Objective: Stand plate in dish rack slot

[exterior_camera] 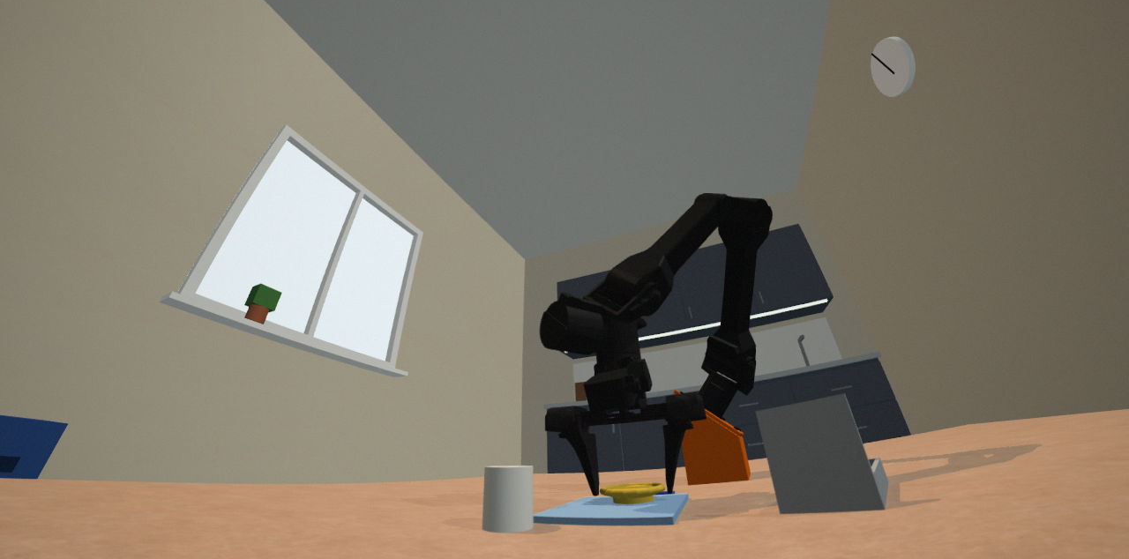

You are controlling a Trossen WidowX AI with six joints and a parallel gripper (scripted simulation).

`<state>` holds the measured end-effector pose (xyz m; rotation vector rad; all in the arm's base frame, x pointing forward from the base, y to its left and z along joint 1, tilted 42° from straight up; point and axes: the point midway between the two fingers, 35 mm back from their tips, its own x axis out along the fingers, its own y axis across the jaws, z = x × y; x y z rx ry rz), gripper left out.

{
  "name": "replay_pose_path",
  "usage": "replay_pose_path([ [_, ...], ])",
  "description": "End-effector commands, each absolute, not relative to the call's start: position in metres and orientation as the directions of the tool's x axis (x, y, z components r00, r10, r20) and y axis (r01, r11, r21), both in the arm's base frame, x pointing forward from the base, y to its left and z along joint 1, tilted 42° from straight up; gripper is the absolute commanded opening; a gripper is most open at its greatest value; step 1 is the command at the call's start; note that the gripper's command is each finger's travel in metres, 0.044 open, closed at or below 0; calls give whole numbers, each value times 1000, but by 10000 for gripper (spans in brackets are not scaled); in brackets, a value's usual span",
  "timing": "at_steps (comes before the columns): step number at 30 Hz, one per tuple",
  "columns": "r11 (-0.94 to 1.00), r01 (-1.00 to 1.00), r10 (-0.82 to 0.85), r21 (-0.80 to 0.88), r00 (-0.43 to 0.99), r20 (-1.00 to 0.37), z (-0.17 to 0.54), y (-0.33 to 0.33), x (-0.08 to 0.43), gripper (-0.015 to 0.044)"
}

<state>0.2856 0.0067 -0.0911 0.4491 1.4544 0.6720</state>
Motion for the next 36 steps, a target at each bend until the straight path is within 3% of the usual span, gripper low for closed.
replay_pose_path([
  [1, 740, -137, 664, 659, -13, -748, -94, 10, 284, 400],
  [10, 740, -137, 664, 659, -13, -748, -95, 10, 284, 397],
  [20, 740, -137, 664, 659, -13, -748, -95, 10, 284, 330],
  [32, 748, -135, 655, 650, -10, -755, -58, -30, 297, 15],
  [36, 749, -135, 654, 649, -10, -757, -43, -46, 299, 0],
])
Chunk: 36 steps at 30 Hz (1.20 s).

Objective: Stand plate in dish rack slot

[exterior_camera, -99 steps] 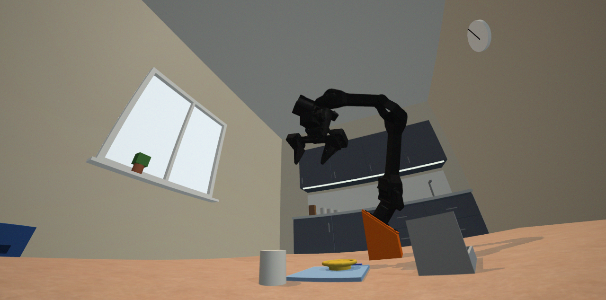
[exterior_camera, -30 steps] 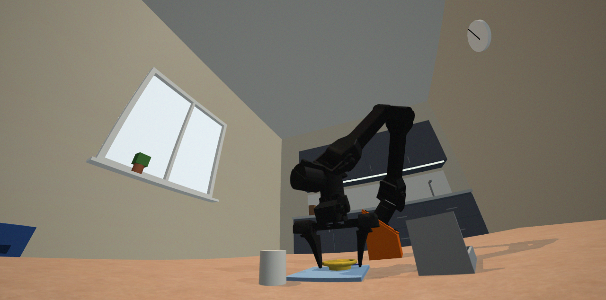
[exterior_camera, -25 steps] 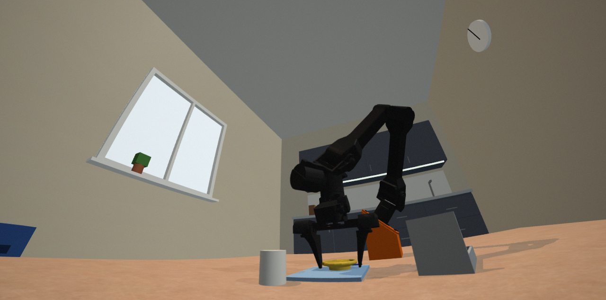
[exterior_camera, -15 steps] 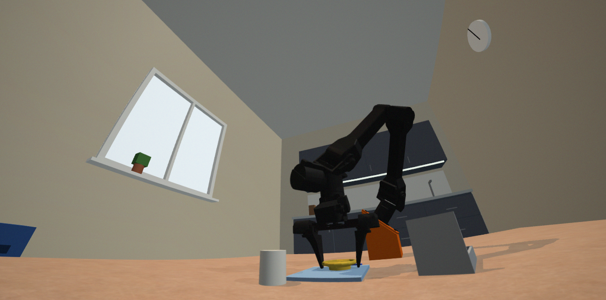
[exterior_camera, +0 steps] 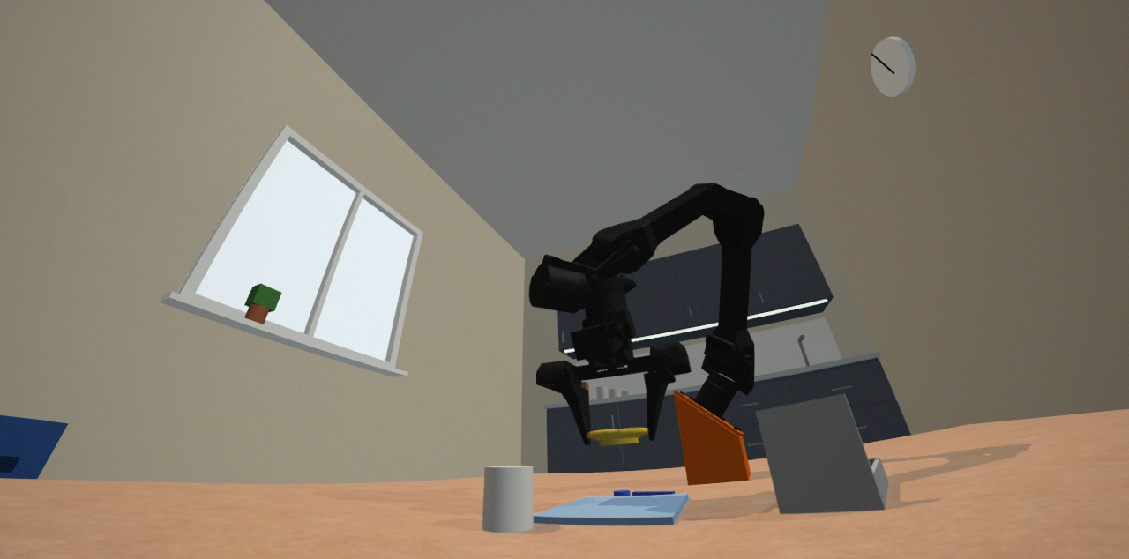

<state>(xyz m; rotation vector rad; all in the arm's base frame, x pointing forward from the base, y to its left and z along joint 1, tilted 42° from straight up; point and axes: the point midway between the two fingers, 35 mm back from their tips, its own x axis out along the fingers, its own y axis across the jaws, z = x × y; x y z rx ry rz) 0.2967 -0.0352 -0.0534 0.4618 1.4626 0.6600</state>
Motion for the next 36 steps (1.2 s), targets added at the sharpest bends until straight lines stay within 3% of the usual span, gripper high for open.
replay_pose_path([
  [1, 749, -135, 654, 649, -10, -757, -39, -50, 300, 0],
  [23, 745, -131, 659, 655, -13, -752, 30, -111, 301, 0],
  [36, 731, 286, 650, 620, -13, -760, 75, -69, 296, 0],
])
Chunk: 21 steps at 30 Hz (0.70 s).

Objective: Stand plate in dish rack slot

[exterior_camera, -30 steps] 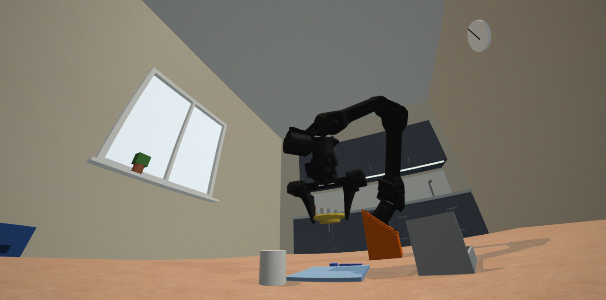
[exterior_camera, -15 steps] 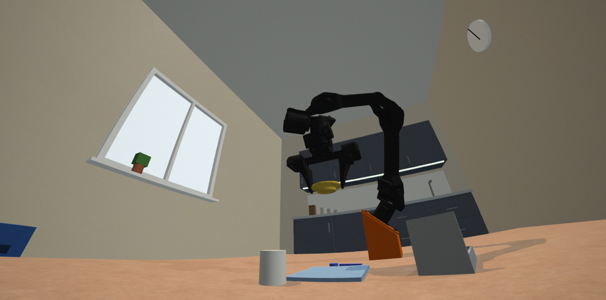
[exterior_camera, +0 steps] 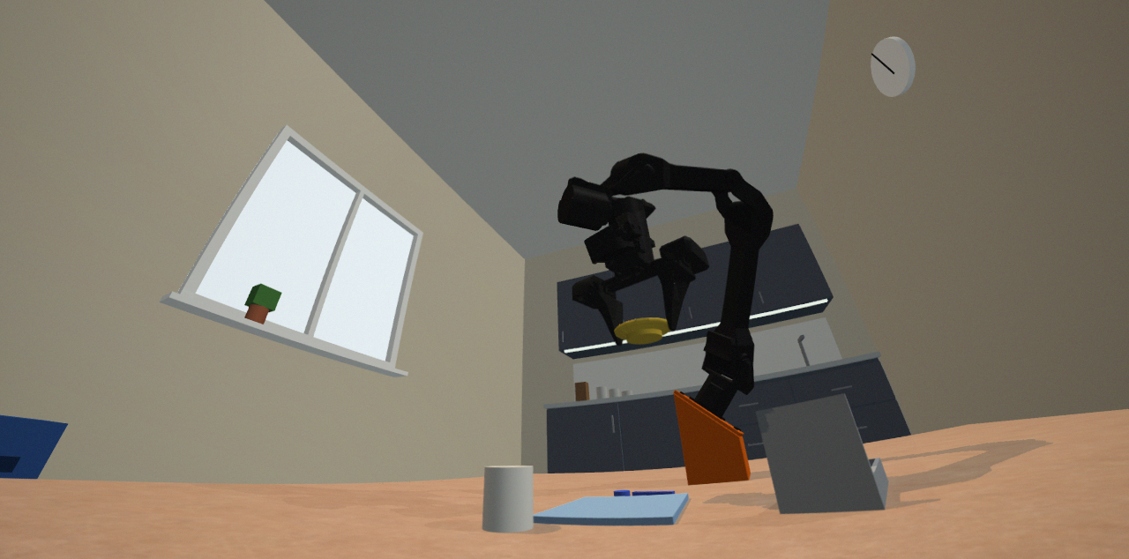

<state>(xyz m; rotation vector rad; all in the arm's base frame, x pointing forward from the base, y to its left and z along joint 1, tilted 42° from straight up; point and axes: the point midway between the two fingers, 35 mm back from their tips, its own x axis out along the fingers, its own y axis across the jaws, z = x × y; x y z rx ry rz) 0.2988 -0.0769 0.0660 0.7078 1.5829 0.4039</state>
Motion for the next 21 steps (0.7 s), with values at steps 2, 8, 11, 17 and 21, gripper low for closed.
replay_pose_path([
  [2, 716, 350, 649, 605, -12, -761, 82, -62, 294, 0],
  [8, 650, 532, 647, 543, -12, -762, 102, -41, 286, 0],
  [11, 605, 616, 647, 504, -11, -763, 111, -31, 282, 0],
  [17, 498, 763, 647, 412, -11, -762, 128, -11, 272, 0],
  [21, 415, 844, 648, 340, -11, -761, 139, 2, 265, 0],
])
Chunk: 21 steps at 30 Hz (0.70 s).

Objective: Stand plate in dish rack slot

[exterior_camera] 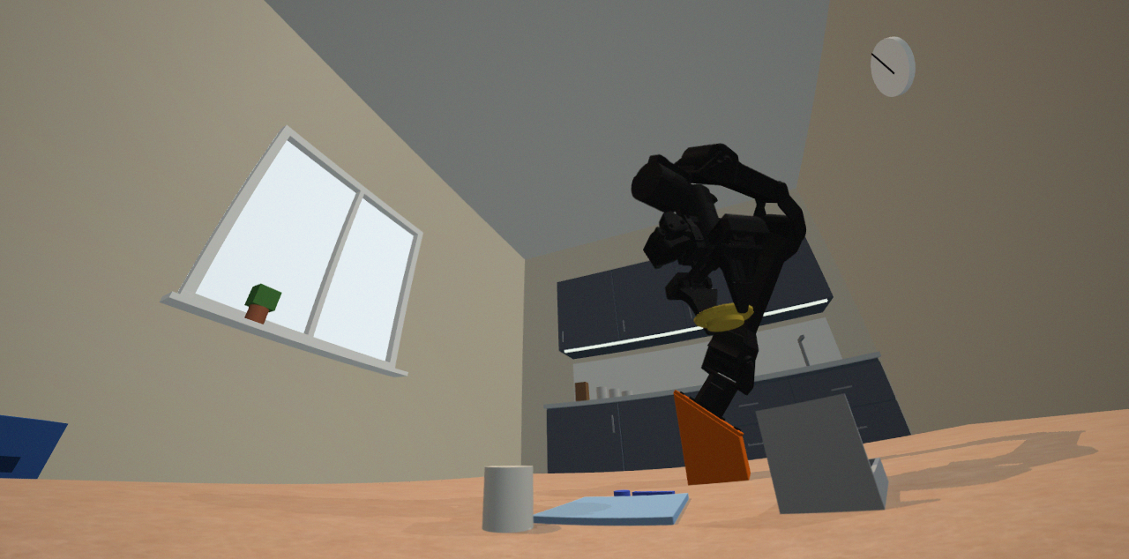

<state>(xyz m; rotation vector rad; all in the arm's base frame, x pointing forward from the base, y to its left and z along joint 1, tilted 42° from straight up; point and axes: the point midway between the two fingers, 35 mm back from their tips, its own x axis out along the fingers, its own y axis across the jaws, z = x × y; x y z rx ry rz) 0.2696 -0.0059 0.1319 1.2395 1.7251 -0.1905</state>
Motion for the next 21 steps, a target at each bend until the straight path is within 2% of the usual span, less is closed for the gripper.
replay_pose_path([
  [1, 393, 862, 648, 322, -11, -761, 142, 5, 263, 0],
  [11, 153, 982, 654, 115, -13, -756, 165, 35, 239, 0],
  [21, -99, 989, 664, -110, -17, -748, 184, 62, 211, 0],
])
